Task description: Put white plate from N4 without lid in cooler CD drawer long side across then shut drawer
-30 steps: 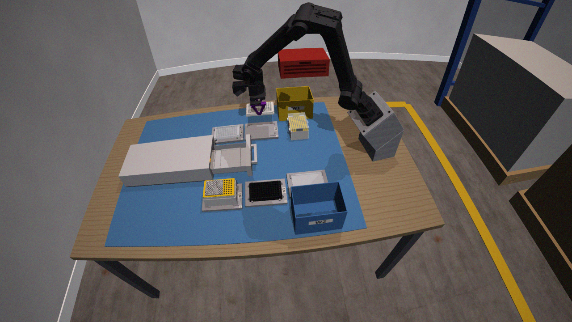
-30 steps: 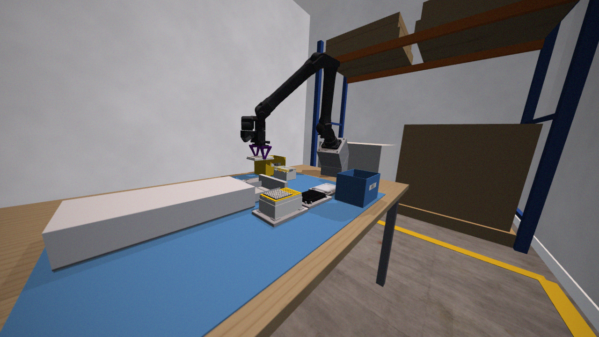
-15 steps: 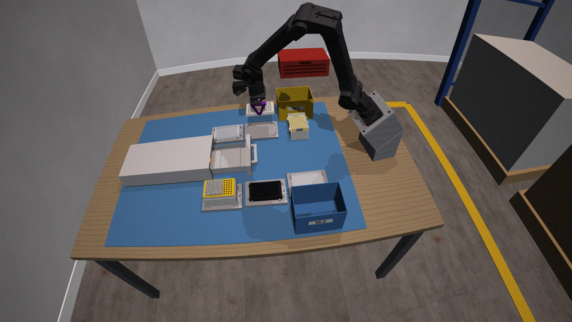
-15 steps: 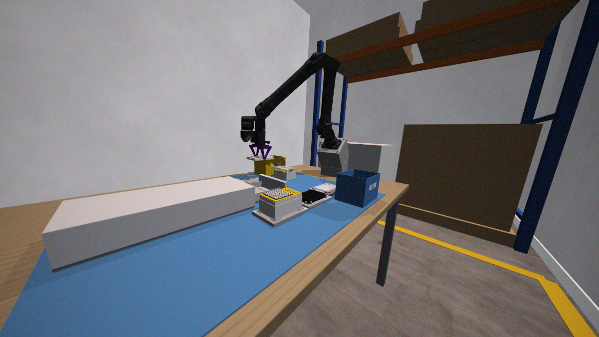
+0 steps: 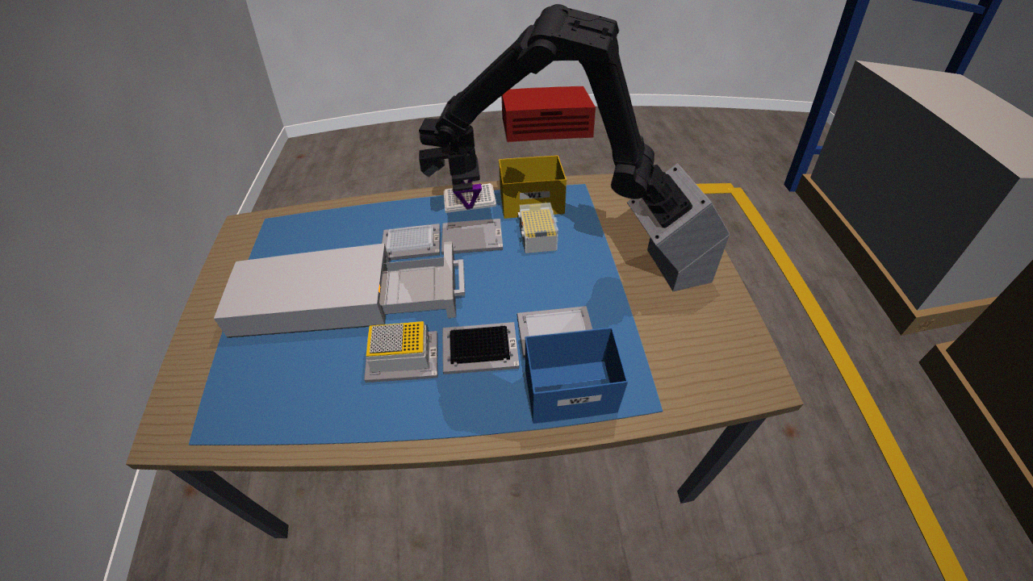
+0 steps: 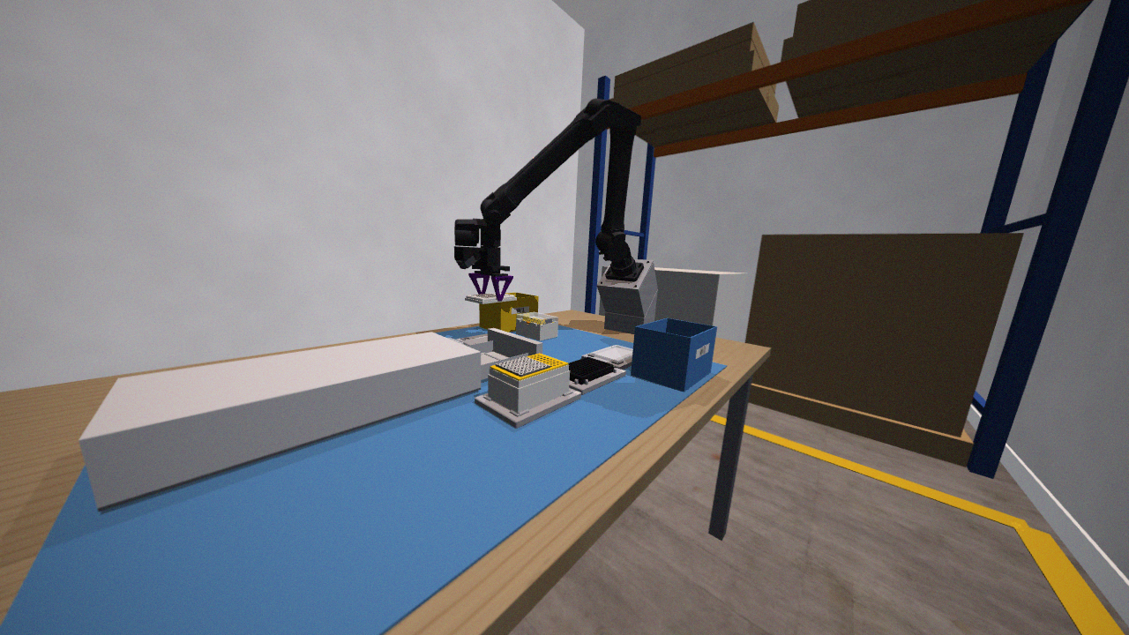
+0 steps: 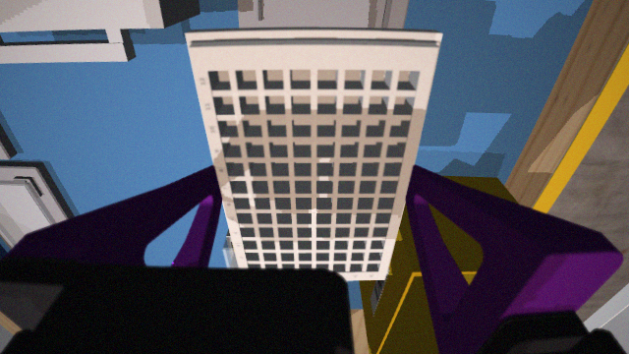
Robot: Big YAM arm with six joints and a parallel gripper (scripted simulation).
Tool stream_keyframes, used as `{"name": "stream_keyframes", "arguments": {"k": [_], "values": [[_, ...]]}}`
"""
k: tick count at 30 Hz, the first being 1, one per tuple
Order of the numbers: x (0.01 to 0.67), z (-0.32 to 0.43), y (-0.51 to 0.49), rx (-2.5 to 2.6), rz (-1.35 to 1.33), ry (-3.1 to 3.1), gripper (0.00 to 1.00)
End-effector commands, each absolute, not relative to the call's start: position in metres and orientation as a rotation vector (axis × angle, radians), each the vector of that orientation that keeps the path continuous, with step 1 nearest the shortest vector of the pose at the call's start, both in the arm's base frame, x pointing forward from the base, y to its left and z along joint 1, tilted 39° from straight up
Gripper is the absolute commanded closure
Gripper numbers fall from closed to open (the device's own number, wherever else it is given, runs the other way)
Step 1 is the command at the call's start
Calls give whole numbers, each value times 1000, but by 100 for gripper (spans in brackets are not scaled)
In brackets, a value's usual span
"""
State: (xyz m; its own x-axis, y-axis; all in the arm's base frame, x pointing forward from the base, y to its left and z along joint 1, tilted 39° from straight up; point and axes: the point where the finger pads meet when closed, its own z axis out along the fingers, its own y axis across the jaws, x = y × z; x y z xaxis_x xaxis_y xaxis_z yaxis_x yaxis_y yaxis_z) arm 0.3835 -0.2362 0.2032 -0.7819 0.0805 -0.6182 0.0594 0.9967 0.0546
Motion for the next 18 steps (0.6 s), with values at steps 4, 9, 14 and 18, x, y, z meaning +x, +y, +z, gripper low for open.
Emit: {"name": "stream_keyframes", "arguments": {"k": [4, 9, 14, 18], "values": [[404, 250, -224, -231, -105, 2406, 100], [409, 248, -219, -348, -138, 2404, 100], [415, 261, -208, -549, -226, 2359, 100], [420, 266, -200, -707, -285, 2323, 100]]}}
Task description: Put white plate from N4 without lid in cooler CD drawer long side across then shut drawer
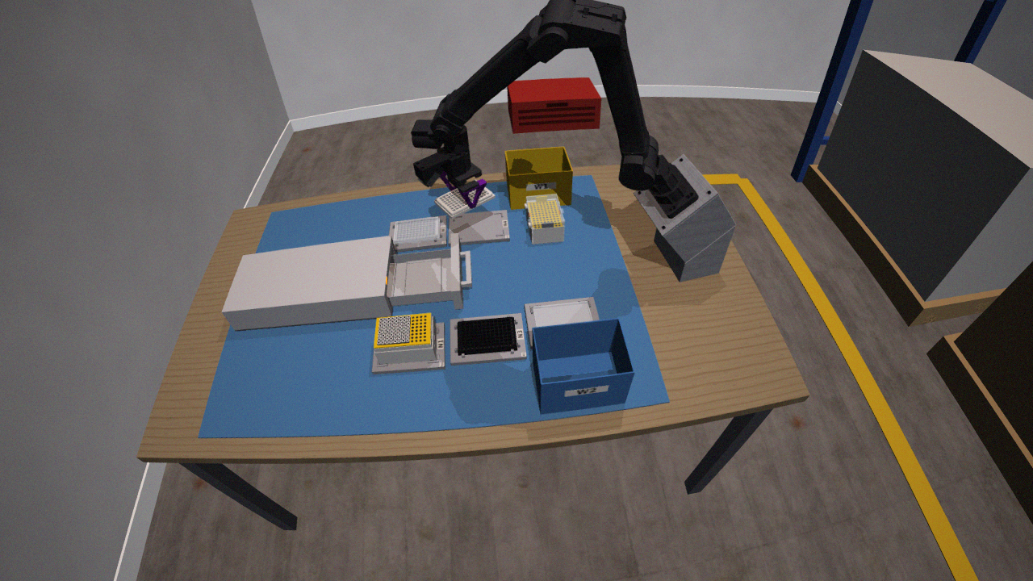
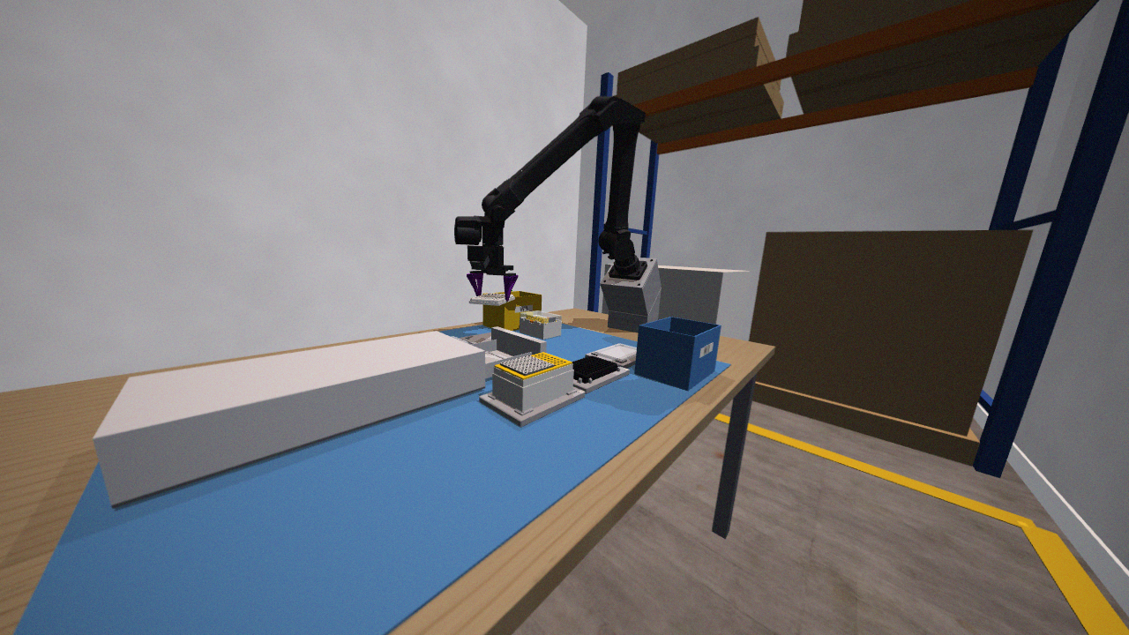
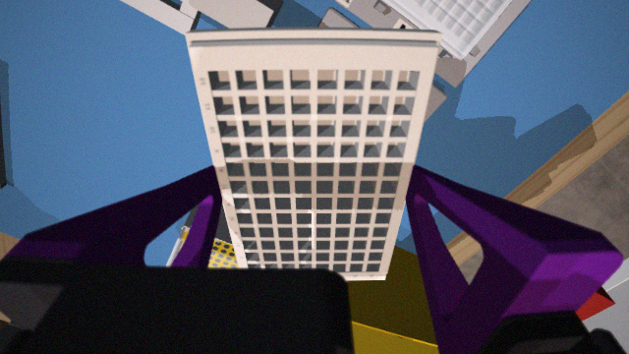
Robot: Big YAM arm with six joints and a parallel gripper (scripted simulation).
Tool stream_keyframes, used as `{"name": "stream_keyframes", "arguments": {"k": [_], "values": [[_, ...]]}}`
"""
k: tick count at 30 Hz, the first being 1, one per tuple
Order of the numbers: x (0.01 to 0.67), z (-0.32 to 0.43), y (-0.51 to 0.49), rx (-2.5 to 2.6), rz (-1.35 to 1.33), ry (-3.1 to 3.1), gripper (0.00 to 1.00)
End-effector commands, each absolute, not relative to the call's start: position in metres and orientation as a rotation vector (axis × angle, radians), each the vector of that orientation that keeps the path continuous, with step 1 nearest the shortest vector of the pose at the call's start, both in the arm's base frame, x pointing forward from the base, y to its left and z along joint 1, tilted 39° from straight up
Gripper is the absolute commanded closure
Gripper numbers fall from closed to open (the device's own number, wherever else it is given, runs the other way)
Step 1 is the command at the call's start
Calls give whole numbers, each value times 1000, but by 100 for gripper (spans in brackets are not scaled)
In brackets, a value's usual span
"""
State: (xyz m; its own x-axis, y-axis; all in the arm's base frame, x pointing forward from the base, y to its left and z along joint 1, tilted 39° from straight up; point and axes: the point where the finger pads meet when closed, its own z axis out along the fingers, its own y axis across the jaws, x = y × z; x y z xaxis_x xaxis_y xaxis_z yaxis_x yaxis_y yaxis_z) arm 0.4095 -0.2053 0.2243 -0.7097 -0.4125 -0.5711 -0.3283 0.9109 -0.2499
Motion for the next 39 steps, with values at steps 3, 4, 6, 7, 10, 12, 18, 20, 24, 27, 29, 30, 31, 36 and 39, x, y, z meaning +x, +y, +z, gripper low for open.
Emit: {"name": "stream_keyframes", "arguments": {"k": [3, 4, 6, 7, 10, 12, 18, 20, 24, 27, 29, 30, 31, 36, 39], "values": [[425, 270, -194, -824, -329, 2291, 100], [425, 270, -194, -824, -329, 2291, 100], [426, 272, -192, -862, -344, 2279, 100], [427, 273, -190, -901, -358, 2266, 100], [432, 276, -185, -1016, -400, 2226, 100], [434, 279, -181, -1092, -430, 2196, 100], [443, 284, -169, -1317, -508, 2098, 100], [447, 284, -166, -1391, -531, 2062, 100], [451, 284, -162, -1465, -552, 2026, 100], [456, 282, -157, -1576, -579, 1968, 100], [460, 281, -153, -1649, -596, 1927, 100], [462, 282, -152, -1684, -609, 1903, 100], [463, 283, -150, -1710, -618, 1885, 100], [471, 290, -140, -1709, -618, 1884, 100], [472, 291, -138, -1708, -618, 1884, 100]]}}
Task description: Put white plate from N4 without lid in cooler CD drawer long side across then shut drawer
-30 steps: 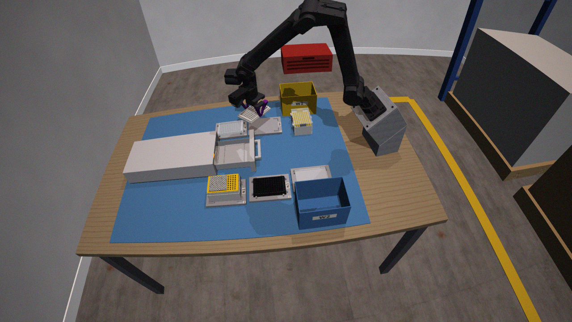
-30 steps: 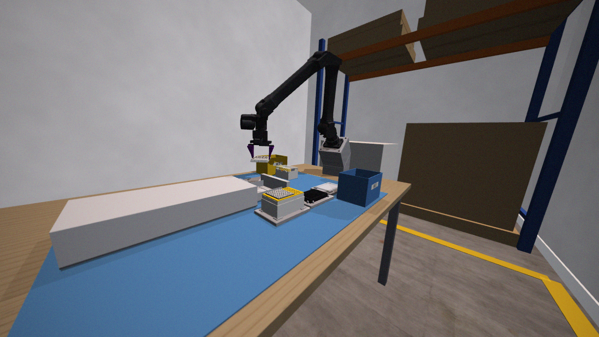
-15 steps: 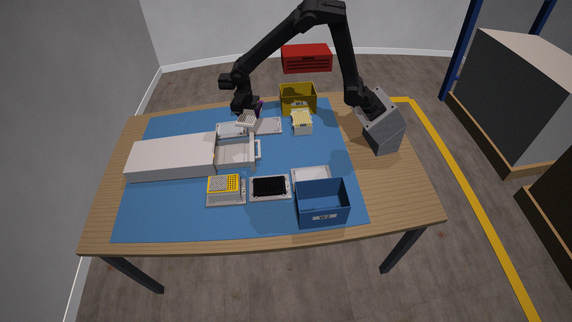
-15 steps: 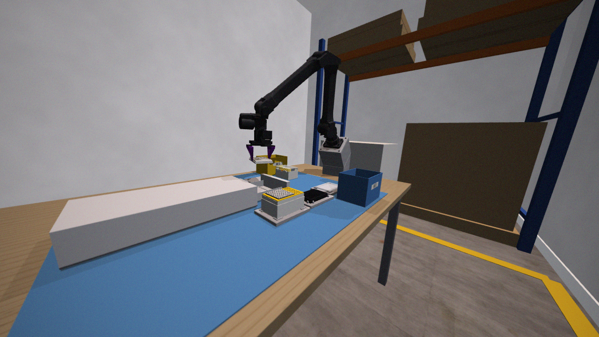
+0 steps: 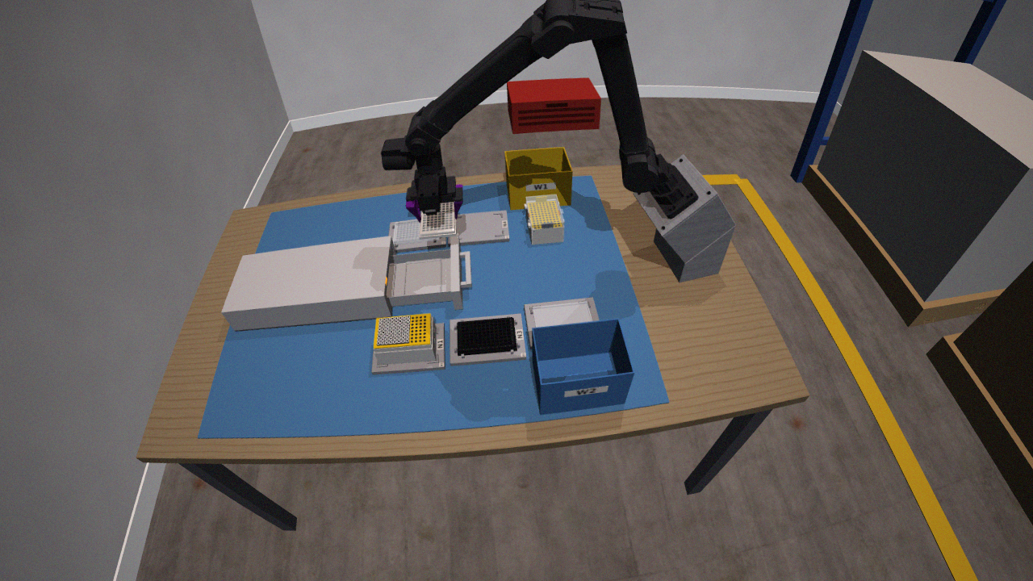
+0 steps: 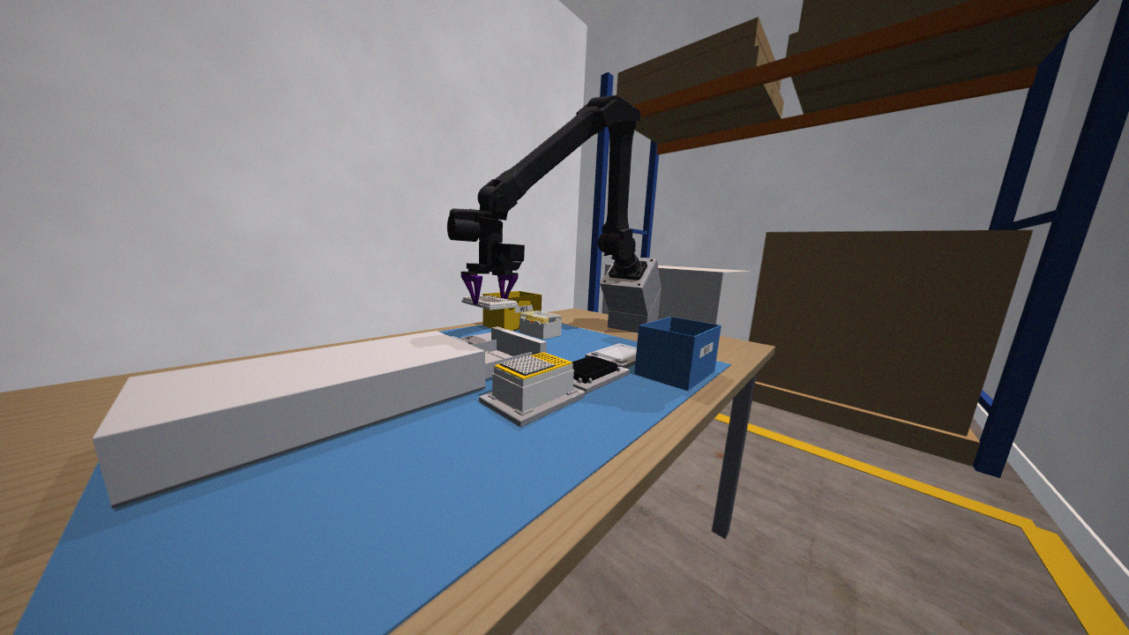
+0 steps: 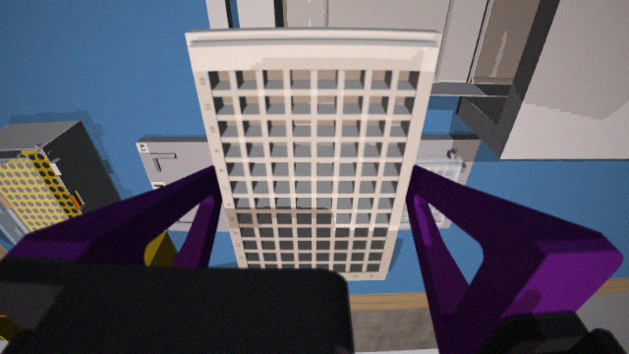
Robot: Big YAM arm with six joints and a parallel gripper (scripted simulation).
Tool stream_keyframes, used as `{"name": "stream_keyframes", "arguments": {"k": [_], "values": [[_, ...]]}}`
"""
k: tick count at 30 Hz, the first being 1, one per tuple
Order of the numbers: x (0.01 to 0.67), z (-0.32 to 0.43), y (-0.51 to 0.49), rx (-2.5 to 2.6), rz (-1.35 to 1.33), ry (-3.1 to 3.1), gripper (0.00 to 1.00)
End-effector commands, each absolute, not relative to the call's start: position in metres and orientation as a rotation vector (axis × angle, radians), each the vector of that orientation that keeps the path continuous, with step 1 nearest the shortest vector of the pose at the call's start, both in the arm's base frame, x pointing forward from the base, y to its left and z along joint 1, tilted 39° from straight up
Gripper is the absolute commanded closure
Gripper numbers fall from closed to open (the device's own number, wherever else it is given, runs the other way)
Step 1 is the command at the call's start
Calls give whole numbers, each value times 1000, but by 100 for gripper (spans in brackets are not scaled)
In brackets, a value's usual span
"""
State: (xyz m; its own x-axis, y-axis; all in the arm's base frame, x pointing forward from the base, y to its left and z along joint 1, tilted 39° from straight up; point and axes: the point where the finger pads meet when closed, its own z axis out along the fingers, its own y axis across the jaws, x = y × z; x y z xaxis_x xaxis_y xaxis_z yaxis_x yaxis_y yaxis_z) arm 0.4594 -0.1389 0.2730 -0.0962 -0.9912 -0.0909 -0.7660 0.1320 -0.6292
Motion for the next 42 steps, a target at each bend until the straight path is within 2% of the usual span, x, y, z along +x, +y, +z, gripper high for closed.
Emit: {"name": "stream_keyframes", "arguments": {"k": [1, 42], "values": [[473, 292, -136, -1703, -616, 1888, 100], [523, 336, -67, -1679, -608, 1894, 100]]}}
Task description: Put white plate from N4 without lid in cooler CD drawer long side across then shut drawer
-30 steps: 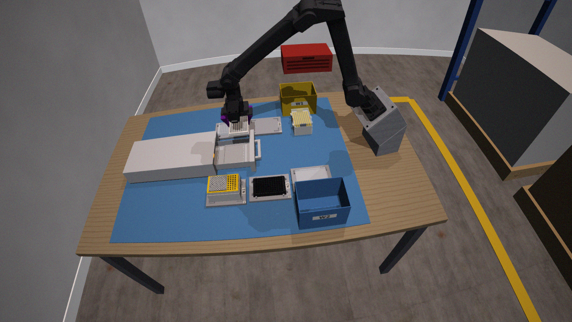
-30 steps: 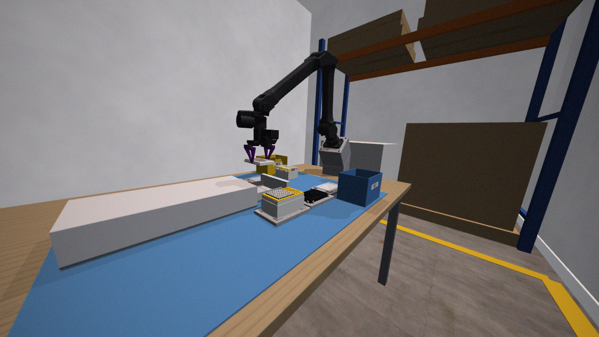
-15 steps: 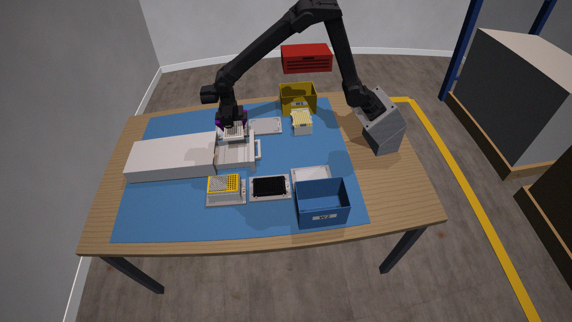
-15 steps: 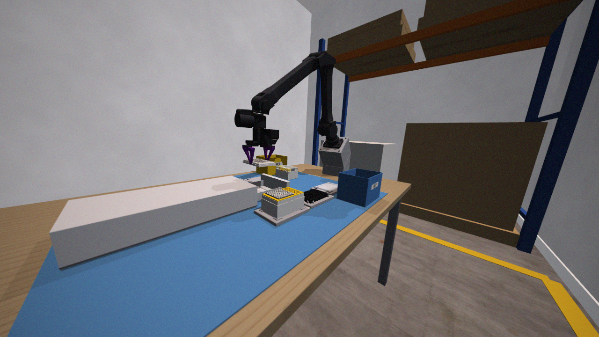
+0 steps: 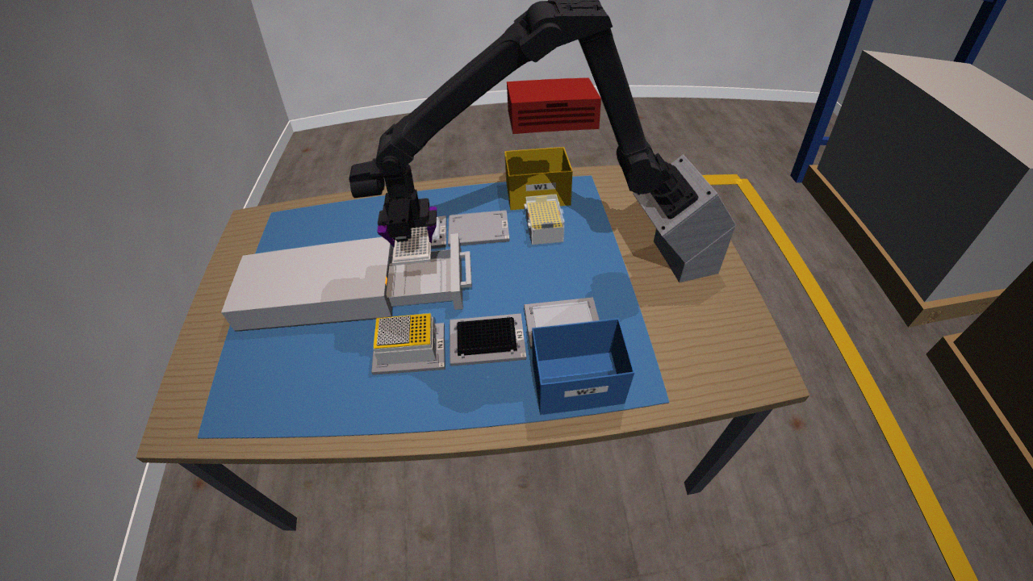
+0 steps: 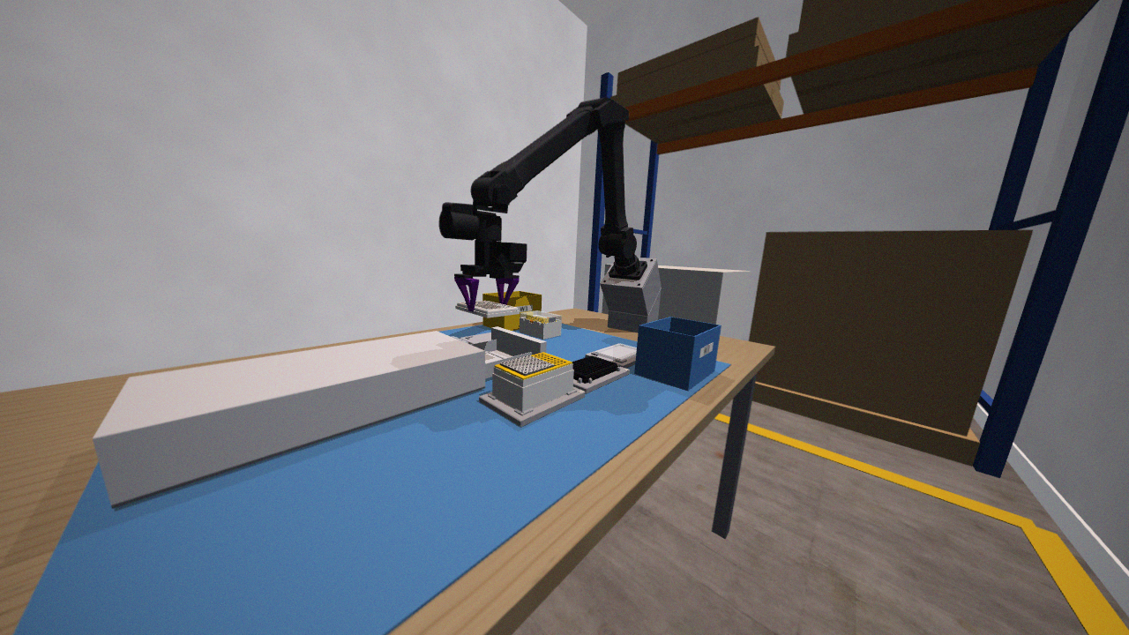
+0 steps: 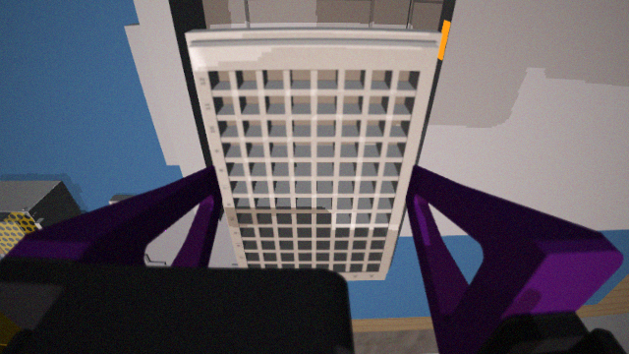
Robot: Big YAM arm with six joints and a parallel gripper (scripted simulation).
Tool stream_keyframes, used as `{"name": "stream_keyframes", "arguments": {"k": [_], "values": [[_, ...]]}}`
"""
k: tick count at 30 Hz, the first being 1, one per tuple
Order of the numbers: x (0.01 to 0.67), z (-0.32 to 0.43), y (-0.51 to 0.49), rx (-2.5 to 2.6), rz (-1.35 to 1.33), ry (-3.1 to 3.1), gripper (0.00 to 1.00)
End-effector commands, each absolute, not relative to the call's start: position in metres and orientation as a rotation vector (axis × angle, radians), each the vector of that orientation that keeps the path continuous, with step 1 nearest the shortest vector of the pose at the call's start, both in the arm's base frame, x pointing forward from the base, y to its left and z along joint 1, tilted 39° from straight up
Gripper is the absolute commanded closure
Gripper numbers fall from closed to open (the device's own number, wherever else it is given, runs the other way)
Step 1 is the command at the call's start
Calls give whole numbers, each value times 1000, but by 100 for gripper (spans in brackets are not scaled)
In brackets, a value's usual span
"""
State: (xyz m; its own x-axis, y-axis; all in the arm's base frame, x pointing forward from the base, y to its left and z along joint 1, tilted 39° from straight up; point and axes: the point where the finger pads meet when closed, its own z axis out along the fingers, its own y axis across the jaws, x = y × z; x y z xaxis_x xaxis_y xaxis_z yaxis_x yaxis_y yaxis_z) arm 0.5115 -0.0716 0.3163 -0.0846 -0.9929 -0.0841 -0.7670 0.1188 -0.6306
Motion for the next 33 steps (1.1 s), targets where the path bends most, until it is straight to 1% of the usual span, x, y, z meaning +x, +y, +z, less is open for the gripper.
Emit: {"name": "stream_keyframes", "arguments": {"k": [1, 21, 33], "values": [[522, 336, -70, -1674, -610, 1900, 100], [510, 308, -78, -1693, -573, 1942, 100], [509, 308, -78, -1694, -574, 1940, 100]]}}
